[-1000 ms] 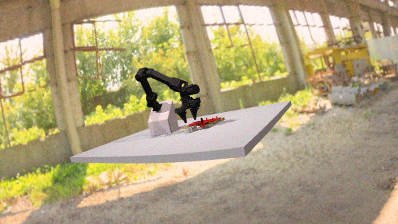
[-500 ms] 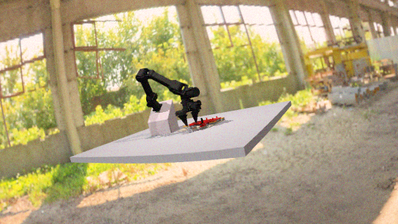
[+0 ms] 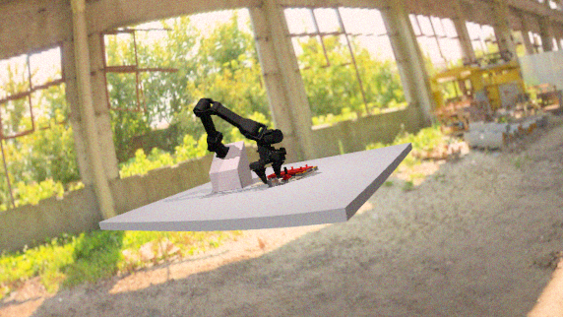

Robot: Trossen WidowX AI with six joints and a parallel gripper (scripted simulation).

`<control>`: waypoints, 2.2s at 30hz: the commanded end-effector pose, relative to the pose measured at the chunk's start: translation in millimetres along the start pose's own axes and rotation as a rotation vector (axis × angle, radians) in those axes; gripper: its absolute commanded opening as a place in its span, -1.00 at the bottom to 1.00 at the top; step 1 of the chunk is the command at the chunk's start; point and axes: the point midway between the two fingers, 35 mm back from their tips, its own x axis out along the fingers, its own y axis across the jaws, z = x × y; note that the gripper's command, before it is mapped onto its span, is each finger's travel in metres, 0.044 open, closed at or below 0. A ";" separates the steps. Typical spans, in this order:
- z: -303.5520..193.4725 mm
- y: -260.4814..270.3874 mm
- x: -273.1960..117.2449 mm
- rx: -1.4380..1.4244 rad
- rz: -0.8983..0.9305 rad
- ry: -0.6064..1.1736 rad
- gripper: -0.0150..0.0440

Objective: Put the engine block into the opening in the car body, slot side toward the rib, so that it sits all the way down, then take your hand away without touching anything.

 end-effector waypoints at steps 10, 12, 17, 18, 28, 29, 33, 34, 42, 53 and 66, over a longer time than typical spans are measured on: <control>-5.3 2.5 9.5 -0.011 0.004 0.015 0.38; -5.3 2.5 9.5 -0.011 0.004 0.015 0.27; -5.3 2.5 9.5 -0.011 0.004 0.015 0.15; -5.3 2.5 9.5 -0.011 0.004 0.015 0.13; -0.7 1.9 -10.2 -0.056 -0.005 -0.002 -0.49; -0.4 2.5 -12.3 -0.054 -0.004 -0.002 -0.49; 1.1 5.2 -24.1 -0.049 0.002 0.001 -0.49; 1.4 5.9 -27.2 -0.047 0.003 0.001 -0.49; 2.5 10.4 -52.4 -0.036 0.010 0.006 -0.49; 0.6 14.0 -87.9 -0.021 0.013 0.012 -0.49; 1.1 4.2 -108.8 -0.010 0.011 0.015 -0.49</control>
